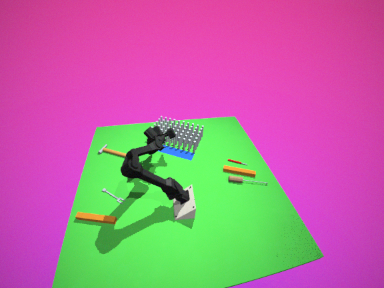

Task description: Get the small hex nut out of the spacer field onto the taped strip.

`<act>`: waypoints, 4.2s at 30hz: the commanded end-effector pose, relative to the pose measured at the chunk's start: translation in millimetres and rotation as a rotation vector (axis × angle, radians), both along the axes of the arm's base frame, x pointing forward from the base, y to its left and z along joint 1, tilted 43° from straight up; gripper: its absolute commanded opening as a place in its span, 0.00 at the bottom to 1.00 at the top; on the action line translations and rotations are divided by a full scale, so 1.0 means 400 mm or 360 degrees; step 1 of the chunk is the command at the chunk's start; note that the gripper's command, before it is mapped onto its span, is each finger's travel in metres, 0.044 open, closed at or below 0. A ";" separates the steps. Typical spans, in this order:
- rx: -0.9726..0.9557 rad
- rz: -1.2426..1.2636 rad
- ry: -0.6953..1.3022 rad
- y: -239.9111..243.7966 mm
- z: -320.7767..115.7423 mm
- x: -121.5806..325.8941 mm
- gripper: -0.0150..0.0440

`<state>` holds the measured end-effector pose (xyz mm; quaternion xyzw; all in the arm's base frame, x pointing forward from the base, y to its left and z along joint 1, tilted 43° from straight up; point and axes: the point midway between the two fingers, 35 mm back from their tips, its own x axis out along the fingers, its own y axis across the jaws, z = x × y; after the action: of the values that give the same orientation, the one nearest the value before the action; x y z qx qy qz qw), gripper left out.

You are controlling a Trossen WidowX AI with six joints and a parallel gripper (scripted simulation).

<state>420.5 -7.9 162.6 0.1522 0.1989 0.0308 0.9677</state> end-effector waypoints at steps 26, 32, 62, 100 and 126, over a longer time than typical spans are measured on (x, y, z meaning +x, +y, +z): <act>-0.1281 0.0393 0.1051 -0.621 -0.414 -0.244 1.00; -0.1431 0.0824 0.1292 -0.735 -0.535 -0.403 1.00; -0.1440 0.1860 0.1209 -0.698 -0.857 -0.758 1.00; 0.1681 -0.0962 0.1658 -0.724 -0.886 -0.781 1.00; 0.2539 -0.1644 0.1711 -0.734 -0.878 -0.788 1.00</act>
<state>104.7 -301.1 -188.8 0.7892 0.4358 -0.3269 0.2836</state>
